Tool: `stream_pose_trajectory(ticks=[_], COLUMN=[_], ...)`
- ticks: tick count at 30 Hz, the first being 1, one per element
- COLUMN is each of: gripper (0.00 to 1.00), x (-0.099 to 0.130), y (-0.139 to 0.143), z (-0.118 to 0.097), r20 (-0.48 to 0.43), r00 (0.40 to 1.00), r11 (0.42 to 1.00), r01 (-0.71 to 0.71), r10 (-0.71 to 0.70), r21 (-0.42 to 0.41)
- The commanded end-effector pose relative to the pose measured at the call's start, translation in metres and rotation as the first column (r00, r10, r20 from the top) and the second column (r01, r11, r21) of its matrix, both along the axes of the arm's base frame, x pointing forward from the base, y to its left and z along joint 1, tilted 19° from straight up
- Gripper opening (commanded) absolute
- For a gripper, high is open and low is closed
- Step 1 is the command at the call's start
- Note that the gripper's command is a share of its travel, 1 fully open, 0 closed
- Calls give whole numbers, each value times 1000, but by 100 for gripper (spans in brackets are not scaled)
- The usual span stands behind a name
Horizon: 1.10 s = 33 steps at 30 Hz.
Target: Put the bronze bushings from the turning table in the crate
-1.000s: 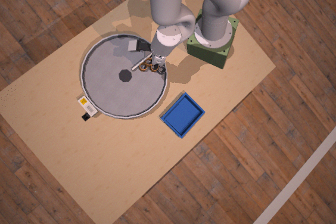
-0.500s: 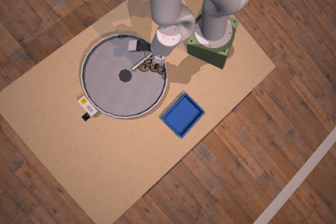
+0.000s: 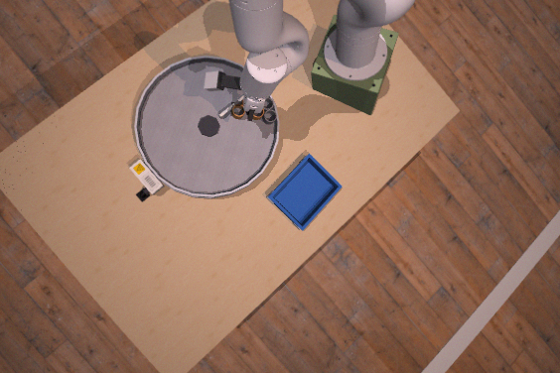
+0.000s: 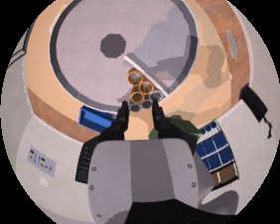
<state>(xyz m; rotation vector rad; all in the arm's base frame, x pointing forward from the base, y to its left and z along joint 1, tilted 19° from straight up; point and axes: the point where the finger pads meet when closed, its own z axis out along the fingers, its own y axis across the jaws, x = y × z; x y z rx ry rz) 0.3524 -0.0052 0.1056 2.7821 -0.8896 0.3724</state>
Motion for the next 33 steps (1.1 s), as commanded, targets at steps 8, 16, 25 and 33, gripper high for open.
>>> stream_pose_trajectory(ticks=[8, 16, 25, 33], gripper=[47, 47, 47, 47], x=[41, 41, 40, 40], y=[-21, -21, -21, -21], z=[-39, -39, -39, -39], r20=[16, 16, 16, 16], r00=[1000, 1000, 1000, 1000], r11=[1000, 1000, 1000, 1000], r01=[-4, -4, -4, -4], r10=[4, 4, 4, 4], r21=[2, 2, 1, 1])
